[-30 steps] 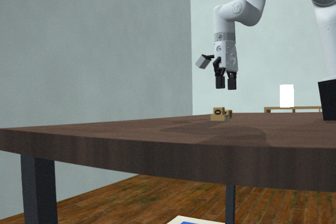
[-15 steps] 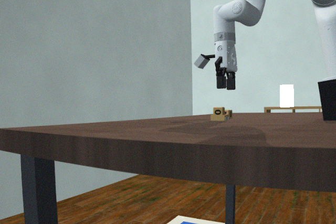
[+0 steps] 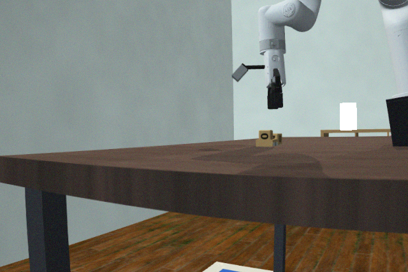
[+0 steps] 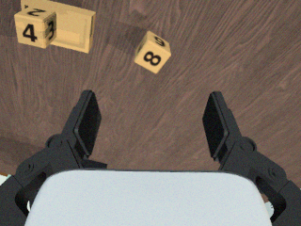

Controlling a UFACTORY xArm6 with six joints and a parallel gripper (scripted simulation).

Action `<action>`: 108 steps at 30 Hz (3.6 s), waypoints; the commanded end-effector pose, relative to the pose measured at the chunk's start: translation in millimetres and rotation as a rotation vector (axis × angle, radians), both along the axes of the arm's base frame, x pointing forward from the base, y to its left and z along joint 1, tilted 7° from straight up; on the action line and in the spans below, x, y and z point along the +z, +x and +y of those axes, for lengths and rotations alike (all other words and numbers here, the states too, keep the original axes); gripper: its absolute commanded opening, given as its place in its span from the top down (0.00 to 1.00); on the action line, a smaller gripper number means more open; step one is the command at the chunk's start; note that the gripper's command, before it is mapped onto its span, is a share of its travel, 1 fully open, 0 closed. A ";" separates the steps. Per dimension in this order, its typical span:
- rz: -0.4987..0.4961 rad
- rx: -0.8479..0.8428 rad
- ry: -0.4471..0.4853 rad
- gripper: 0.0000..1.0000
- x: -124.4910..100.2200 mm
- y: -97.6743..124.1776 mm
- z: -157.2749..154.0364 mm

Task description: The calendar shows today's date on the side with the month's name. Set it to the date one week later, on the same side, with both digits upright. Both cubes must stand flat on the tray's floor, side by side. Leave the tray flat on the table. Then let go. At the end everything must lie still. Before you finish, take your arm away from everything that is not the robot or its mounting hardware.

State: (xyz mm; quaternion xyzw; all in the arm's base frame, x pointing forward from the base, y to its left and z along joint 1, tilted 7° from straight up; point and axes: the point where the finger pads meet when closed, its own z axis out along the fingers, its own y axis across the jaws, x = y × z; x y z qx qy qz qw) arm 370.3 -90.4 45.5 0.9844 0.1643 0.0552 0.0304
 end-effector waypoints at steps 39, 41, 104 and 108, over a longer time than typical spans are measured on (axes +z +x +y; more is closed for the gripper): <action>0.040 1.457 -0.162 0.00 -0.4 1.2 0.3; 0.042 1.530 -0.171 0.00 -0.5 1.2 0.3; 0.077 2.546 -0.305 0.53 -1.6 1.3 0.8; 0.077 2.546 -0.305 0.53 -1.6 1.3 0.8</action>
